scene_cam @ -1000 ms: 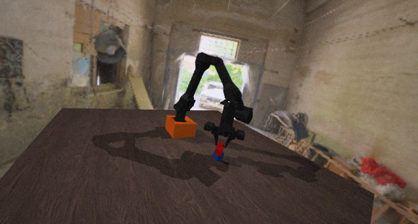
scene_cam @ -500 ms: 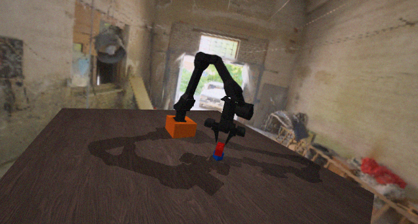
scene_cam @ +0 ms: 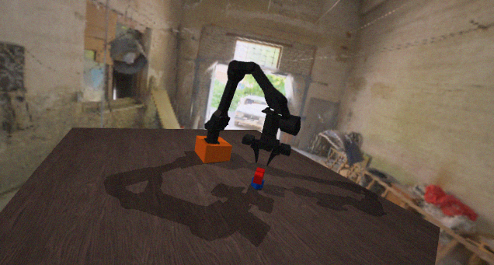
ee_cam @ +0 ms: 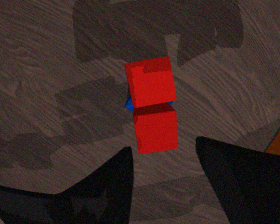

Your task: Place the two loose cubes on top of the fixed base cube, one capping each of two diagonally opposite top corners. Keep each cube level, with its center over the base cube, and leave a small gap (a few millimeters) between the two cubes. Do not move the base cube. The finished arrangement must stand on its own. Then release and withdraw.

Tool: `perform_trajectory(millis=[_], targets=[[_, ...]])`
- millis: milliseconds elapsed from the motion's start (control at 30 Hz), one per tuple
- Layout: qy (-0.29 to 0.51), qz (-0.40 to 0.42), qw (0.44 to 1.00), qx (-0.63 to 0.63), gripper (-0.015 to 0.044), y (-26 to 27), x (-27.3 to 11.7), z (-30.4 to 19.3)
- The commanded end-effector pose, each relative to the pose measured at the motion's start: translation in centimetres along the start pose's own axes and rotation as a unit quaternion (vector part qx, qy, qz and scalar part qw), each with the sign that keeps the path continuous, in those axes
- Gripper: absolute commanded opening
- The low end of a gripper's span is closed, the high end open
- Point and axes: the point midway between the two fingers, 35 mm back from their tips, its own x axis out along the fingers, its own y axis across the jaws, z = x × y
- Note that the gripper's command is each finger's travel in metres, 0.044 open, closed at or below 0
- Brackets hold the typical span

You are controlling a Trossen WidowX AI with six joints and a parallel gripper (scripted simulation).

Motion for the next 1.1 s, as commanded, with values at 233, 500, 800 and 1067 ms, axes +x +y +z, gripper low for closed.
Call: perform_trajectory(millis=[233, 500, 800, 1067], targets=[[-0.002, 0.004, 1.0, -0.002, 0.0205, 0.2, -1.8, 0.1], [-0.002, 0.004, 1.0, -0.002, 0.0205, 0.2, -2.4, 0.1], [-0.001, 0.002, 1.0, 0.0, 0.04, 0.0, -3.3, 0.0], [0.002, 0.001, 1.0, 0.001, 0.04, 2.8, -3.2, -5.5]])
